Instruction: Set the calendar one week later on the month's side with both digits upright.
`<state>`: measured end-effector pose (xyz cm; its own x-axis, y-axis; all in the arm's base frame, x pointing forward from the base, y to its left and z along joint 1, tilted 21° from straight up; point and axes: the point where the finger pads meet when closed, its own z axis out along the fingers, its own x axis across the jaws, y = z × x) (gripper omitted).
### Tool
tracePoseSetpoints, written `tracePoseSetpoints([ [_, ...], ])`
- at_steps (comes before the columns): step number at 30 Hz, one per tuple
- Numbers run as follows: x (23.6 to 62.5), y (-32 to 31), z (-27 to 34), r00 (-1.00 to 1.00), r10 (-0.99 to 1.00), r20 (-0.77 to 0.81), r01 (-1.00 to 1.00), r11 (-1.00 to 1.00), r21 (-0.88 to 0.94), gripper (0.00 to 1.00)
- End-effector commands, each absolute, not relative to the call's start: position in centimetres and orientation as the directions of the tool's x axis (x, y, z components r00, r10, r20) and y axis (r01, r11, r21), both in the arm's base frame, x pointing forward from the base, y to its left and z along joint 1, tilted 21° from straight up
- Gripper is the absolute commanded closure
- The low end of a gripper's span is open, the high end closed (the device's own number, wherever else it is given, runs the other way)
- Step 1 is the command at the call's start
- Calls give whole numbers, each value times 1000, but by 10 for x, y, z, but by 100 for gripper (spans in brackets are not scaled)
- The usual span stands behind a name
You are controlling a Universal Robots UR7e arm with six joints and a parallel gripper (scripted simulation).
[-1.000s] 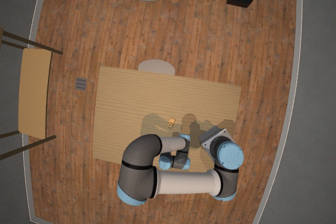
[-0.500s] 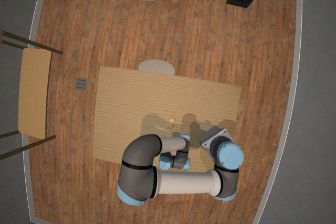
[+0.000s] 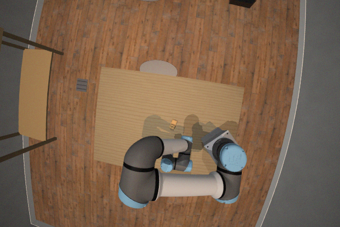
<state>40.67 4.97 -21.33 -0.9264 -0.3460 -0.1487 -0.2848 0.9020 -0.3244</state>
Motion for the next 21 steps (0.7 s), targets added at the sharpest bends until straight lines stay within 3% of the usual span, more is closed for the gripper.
tracePoseSetpoints([
  [1,408,50,-213,-926,-346,-151,-284,902,-324,43],
  [21,400,56,-191,-926,-347,-149,-286,902,-324,43],
])
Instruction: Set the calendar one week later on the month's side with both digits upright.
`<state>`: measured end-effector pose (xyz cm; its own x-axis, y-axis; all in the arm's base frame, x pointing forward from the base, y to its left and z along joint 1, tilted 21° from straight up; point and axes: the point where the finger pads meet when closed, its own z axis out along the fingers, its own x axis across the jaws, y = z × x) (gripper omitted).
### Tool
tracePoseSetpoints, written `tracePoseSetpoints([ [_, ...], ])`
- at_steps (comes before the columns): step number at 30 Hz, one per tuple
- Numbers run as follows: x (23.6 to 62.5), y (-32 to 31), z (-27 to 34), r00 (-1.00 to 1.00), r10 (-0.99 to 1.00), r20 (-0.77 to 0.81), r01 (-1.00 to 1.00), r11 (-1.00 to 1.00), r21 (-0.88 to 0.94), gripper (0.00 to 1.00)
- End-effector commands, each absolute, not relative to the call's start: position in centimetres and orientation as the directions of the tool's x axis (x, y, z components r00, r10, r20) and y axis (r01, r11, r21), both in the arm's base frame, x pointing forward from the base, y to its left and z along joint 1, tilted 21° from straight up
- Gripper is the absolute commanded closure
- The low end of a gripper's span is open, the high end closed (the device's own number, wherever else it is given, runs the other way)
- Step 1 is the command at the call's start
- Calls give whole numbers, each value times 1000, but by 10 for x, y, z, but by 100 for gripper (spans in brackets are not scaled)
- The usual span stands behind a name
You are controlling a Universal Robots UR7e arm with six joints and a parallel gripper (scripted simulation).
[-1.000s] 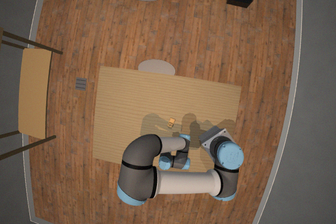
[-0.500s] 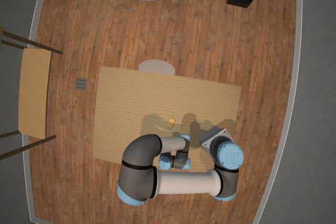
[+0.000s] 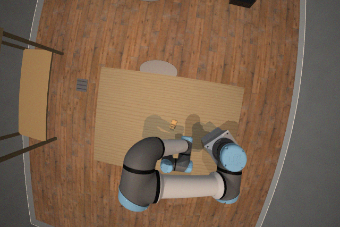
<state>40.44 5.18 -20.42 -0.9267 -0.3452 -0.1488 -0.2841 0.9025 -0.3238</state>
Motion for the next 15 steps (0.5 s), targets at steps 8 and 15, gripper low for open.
tracePoseSetpoints([
  [8,394,62,-168,-926,-347,-149,-286,902,-324,43],
  [15,387,69,-143,-926,-347,-149,-286,902,-325,43],
])
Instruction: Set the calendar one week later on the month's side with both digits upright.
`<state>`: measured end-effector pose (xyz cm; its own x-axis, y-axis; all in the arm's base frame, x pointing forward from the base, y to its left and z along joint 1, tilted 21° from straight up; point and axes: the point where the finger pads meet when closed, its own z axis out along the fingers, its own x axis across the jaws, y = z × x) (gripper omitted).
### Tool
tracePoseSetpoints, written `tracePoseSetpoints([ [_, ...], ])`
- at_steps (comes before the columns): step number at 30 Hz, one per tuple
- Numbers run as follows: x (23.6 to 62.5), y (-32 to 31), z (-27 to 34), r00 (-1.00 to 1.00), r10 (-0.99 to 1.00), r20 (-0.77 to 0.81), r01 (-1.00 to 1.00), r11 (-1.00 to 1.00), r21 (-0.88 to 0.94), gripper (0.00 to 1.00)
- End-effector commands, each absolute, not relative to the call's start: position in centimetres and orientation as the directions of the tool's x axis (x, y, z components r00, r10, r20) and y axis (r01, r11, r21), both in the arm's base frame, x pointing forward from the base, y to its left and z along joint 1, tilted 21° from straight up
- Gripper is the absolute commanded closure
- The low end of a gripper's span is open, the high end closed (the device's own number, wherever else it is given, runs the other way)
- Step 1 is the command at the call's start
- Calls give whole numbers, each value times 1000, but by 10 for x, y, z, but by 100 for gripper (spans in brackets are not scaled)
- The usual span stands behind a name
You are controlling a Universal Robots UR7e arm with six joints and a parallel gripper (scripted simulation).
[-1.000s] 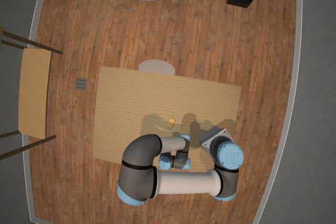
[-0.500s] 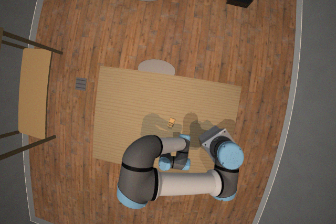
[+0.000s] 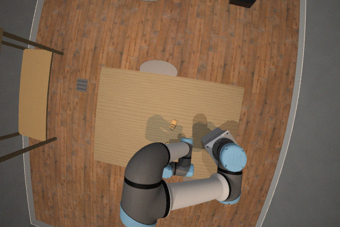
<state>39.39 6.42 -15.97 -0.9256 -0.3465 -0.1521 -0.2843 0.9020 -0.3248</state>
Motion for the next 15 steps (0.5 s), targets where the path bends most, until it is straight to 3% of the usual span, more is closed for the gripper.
tracePoseSetpoints([
  [1,386,70,-140,-926,-347,-149,-286,902,-325,43],
  [15,381,76,-120,-926,-347,-149,-286,902,-324,43],
])
